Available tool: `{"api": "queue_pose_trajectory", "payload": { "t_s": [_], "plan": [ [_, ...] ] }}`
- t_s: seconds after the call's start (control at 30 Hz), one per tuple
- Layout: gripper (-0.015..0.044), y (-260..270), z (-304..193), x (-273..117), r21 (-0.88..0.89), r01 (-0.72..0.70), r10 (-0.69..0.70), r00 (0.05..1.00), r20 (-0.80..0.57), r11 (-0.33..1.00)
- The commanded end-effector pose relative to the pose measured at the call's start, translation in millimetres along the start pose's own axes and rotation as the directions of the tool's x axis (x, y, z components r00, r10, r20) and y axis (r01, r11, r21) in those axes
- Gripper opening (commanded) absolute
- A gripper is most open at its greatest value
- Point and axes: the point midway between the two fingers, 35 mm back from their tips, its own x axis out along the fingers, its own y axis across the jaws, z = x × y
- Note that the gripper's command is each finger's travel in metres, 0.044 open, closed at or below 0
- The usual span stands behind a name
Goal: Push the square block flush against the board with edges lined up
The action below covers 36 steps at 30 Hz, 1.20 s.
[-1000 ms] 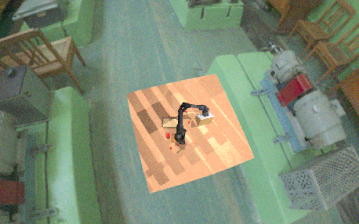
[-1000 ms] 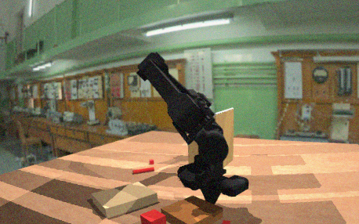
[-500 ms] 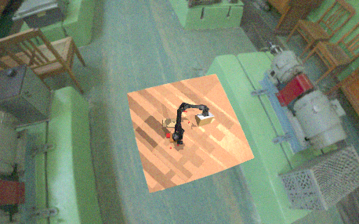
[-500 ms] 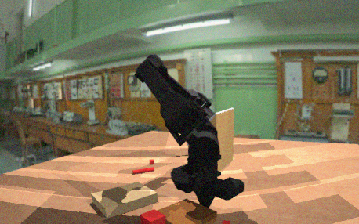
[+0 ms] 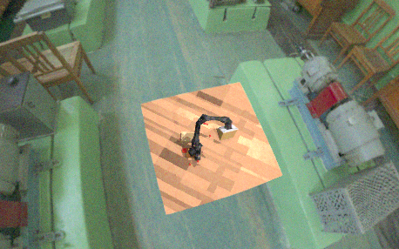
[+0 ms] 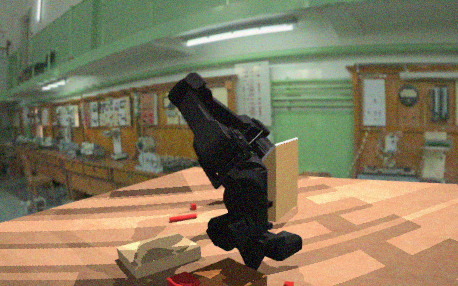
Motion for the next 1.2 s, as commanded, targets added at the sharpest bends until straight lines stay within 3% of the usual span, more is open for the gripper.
{"api": "queue_pose_trajectory", "payload": {
  "t_s": [0.0,0.33,1.17],
  "plan": [
    [0.0,-2.9,10.0,2.9,0.006,0.007,-0.007,1.0,0.002,1.0],
    [0.0,-4.5,19.6,3.0,0.006,0.008,-0.008,1.0,0.002,1.0],
    [0.0,-0.3,-20.3,3.1,0.005,0.007,-0.007,1.0,0.001,1.0]
  ]
}}
